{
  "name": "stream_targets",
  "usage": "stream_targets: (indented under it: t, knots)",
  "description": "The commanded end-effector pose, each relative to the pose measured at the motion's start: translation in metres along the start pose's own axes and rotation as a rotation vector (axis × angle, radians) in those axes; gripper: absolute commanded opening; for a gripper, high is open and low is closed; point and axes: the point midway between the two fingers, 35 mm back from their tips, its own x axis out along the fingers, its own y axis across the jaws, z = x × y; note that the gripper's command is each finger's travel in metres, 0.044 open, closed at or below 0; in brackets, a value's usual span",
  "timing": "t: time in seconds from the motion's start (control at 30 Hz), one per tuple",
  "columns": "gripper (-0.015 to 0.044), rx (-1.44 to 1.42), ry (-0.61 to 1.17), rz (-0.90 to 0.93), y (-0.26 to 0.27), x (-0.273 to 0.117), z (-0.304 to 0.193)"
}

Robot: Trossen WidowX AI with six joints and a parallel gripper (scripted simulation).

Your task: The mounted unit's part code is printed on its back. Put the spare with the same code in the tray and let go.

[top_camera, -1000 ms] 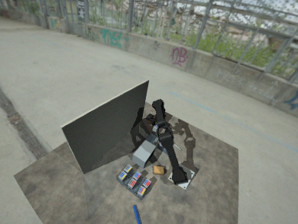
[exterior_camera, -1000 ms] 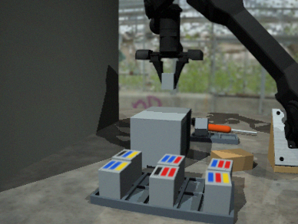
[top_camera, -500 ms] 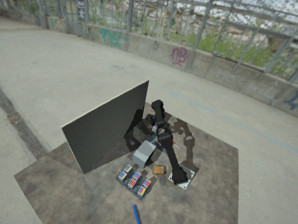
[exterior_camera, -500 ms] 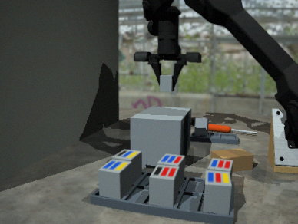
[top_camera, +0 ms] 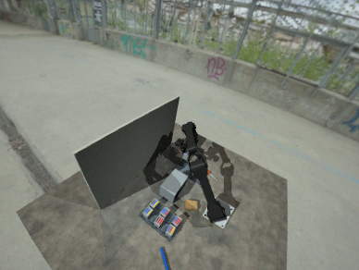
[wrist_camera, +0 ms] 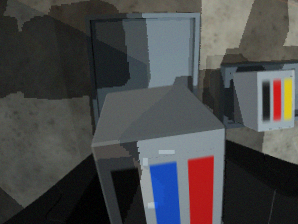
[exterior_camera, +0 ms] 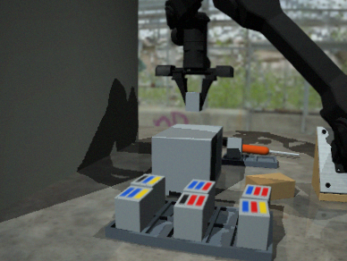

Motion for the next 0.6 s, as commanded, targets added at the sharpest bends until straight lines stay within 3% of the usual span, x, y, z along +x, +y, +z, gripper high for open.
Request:
stream_targets:
  t: [0.0,0.57]
  knots:
    - [0.0000,0.006,0.004,0.001,-0.001,0.004,0.000]
    - [0.0000,0.003,0.004,0.000,0.001,0.016,0.001]
